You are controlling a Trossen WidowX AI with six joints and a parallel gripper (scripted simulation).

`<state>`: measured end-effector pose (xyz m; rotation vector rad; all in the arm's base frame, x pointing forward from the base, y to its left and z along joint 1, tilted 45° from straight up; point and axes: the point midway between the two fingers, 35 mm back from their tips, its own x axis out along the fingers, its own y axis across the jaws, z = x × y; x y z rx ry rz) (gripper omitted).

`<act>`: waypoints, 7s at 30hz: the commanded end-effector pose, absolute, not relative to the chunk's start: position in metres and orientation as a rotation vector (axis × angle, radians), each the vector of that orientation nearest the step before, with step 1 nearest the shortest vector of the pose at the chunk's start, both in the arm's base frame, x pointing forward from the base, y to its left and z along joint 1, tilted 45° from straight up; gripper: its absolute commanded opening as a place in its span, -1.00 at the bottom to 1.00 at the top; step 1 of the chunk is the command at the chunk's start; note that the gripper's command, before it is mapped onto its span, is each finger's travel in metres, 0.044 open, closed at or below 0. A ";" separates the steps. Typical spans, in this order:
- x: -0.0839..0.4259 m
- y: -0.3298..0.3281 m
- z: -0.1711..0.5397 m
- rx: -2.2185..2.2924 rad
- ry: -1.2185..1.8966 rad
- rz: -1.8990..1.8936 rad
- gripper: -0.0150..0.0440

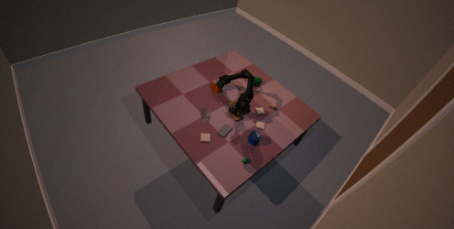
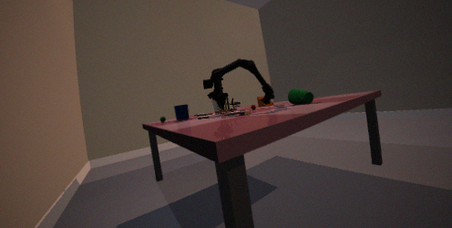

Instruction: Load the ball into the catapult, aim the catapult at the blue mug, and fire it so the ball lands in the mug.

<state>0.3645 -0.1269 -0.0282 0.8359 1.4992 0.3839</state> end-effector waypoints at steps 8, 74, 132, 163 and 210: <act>0.365 -0.125 -0.030 0.836 1.499 0.384 -0.49; 0.363 -0.137 -0.020 0.844 1.495 0.375 1.00; 0.363 -0.142 -0.014 0.842 1.495 0.376 -0.49; 0.365 -0.125 -0.030 0.836 1.499 0.384 0.22; 0.288 -0.021 0.129 0.701 1.422 0.486 0.53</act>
